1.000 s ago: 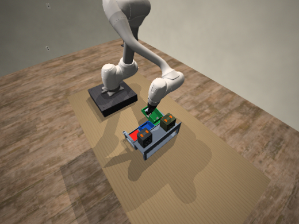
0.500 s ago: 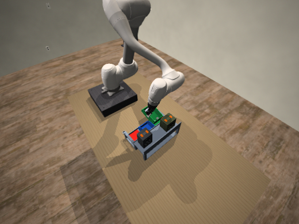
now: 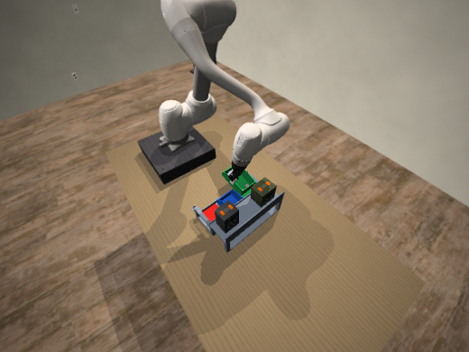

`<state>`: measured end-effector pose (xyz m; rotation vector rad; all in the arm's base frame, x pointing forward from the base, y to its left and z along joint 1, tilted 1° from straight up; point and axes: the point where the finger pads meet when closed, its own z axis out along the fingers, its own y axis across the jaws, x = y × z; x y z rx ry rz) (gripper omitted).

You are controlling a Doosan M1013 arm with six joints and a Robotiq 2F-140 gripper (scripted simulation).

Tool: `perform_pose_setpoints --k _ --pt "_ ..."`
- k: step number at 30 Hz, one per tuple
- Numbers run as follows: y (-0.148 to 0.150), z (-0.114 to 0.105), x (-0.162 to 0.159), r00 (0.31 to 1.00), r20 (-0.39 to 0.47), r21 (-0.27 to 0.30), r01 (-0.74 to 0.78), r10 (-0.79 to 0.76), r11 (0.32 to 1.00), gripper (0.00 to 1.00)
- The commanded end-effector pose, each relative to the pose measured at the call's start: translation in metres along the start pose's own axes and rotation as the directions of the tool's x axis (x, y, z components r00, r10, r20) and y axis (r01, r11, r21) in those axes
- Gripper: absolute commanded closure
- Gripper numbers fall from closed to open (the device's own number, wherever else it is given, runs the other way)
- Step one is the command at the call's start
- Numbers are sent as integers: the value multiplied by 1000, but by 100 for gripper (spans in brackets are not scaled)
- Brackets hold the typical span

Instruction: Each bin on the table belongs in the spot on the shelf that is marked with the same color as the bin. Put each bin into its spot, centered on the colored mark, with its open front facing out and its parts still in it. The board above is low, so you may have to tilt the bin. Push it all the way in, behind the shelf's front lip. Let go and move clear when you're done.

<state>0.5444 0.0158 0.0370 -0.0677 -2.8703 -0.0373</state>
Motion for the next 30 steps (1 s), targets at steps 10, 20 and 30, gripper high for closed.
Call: perform_pose_setpoints --k 10,20,30 --pt "0 0 0 1000 0 0 0 0 1000 90" --pt "0 1 0 1000 0 0 0 0 1000 90" --pt "0 2 -1 1000 0 0 0 0 1000 90"
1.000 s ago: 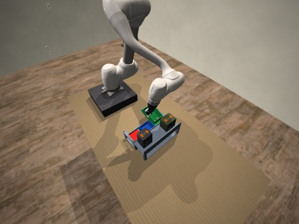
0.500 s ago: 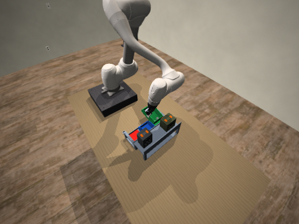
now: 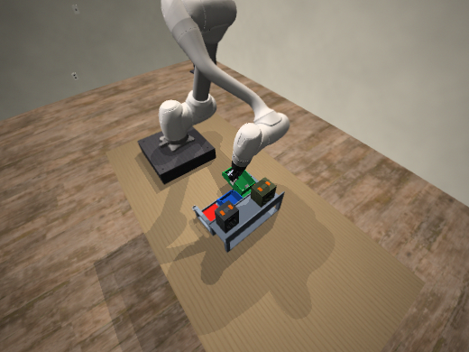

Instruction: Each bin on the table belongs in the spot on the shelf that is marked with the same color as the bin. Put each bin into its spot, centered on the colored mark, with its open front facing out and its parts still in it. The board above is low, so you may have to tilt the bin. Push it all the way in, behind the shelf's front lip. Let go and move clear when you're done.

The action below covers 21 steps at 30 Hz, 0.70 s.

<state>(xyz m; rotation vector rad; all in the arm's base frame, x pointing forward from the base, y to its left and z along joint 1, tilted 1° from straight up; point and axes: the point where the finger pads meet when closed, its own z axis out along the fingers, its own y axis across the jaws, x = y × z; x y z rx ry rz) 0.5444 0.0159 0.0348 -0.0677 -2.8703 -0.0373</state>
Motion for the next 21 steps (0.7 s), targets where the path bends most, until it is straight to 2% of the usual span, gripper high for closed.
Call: perform_pose_setpoints --k 1,21 --pt "0 0 0 1000 0 0 0 0 1000 90" --pt "0 5 -2 1000 0 0 0 0 1000 90"
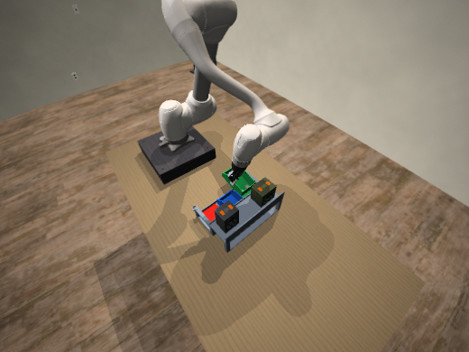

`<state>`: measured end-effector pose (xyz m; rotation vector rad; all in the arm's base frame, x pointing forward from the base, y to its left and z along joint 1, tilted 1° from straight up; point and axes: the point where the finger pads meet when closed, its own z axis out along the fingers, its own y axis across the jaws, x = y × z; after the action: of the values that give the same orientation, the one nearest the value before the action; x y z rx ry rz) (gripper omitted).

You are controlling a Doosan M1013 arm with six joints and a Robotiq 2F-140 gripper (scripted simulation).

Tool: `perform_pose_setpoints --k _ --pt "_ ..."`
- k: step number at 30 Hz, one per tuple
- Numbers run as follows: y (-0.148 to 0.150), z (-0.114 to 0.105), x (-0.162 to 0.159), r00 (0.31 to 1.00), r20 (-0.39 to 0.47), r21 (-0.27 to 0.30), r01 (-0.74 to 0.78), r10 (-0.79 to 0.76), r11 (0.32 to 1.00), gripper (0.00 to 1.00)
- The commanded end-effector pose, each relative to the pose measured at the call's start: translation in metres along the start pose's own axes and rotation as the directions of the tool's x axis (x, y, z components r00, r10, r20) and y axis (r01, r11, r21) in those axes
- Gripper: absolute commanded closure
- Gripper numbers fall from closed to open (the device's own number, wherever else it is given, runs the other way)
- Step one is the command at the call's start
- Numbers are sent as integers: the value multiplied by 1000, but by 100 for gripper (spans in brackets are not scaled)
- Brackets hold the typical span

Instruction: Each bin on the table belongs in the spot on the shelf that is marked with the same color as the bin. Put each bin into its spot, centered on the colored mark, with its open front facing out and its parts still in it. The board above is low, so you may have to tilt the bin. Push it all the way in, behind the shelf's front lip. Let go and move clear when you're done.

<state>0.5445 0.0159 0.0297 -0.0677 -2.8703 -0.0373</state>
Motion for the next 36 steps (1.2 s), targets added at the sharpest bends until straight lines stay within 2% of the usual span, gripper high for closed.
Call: perform_pose_setpoints --k 1,36 --pt "0 1 0 1000 0 0 0 0 1000 90" --pt "0 10 -3 1000 0 0 0 0 1000 90"
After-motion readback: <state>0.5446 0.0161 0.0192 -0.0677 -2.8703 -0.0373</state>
